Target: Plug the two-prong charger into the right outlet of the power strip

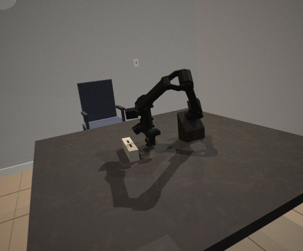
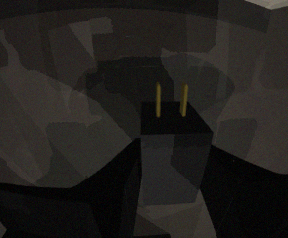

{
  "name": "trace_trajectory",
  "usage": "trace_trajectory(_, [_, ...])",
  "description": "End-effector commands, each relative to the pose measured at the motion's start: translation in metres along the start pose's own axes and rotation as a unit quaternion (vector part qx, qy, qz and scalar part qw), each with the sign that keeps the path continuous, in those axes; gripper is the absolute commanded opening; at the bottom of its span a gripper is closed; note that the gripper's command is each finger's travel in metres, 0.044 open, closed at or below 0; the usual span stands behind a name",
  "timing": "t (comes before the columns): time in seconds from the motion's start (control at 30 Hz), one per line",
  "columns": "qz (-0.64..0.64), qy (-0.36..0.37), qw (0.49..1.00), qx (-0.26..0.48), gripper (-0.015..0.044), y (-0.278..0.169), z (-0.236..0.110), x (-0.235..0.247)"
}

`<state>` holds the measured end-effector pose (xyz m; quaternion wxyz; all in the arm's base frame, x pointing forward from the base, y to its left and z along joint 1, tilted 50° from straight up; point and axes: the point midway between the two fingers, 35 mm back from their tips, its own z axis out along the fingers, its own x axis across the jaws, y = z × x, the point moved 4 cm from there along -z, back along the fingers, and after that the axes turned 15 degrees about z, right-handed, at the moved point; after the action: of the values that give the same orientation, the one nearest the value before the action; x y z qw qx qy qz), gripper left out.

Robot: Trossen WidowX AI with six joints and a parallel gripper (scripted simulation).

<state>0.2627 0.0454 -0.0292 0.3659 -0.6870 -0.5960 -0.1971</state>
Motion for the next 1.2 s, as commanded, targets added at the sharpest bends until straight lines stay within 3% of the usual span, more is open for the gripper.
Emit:
trace_trajectory(0.0, [0.007,0.002,1.000,0.001,0.0000,0.004,0.001,-0.001])
trace_trajectory(1.17, [0.035,0.004,0.999,0.002,0.0000,0.040,0.000,0.002])
